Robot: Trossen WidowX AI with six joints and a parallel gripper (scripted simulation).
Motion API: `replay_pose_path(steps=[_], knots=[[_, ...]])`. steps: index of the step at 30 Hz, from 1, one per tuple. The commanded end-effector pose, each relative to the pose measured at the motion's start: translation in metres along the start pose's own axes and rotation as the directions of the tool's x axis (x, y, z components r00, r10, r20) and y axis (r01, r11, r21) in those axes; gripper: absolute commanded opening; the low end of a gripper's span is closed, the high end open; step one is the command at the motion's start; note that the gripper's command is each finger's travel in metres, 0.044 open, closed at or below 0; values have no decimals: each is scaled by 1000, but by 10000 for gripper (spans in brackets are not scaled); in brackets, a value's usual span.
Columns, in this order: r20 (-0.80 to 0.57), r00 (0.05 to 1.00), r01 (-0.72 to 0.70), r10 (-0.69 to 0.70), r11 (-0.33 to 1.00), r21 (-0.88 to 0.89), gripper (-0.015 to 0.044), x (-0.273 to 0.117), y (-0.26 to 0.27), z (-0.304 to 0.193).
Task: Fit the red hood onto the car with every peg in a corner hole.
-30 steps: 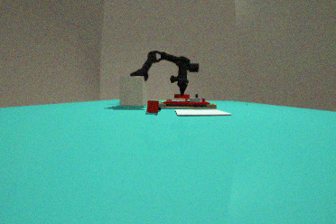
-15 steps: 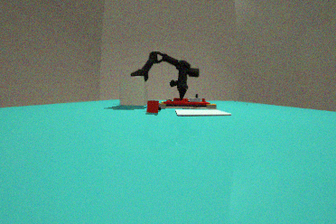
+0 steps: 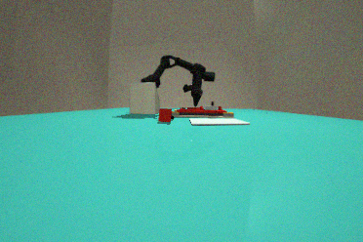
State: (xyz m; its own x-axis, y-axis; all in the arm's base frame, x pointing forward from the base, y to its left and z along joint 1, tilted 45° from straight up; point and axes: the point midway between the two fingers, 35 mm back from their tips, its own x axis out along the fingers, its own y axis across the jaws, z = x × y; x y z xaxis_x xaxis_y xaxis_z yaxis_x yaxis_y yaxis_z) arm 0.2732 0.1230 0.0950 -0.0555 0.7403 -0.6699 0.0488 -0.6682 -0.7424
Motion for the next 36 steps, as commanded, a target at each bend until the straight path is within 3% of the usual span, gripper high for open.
replay_pose_path(steps=[1, 5, 19, 21, 23, 26, 30, 33, 36], knots=[[-42, 999, -24, 24, 1000, -8, 440, -34, -2, -2], [-67, 997, -47, 46, 999, -3, 440, -69, -5, 4], [-72, 997, -38, 38, 999, 1, 440, -61, -3, 1], [-86, 995, -61, 55, 995, -80, 440, -59, -3, 2], [-129, 987, -132, 98, 945, -298, 440, -54, 0, 6], [-211, 965, -255, 156, 752, -608, 440, -47, 3, 10], [-339, 918, -392, 205, 333, -858, 440, -39, 7, 13], [-443, 870, -446, 218, -36, -894, 440, -36, 8, 15], [-547, 811, -442, 209, -394, -806, 440, -34, 8, 16]])
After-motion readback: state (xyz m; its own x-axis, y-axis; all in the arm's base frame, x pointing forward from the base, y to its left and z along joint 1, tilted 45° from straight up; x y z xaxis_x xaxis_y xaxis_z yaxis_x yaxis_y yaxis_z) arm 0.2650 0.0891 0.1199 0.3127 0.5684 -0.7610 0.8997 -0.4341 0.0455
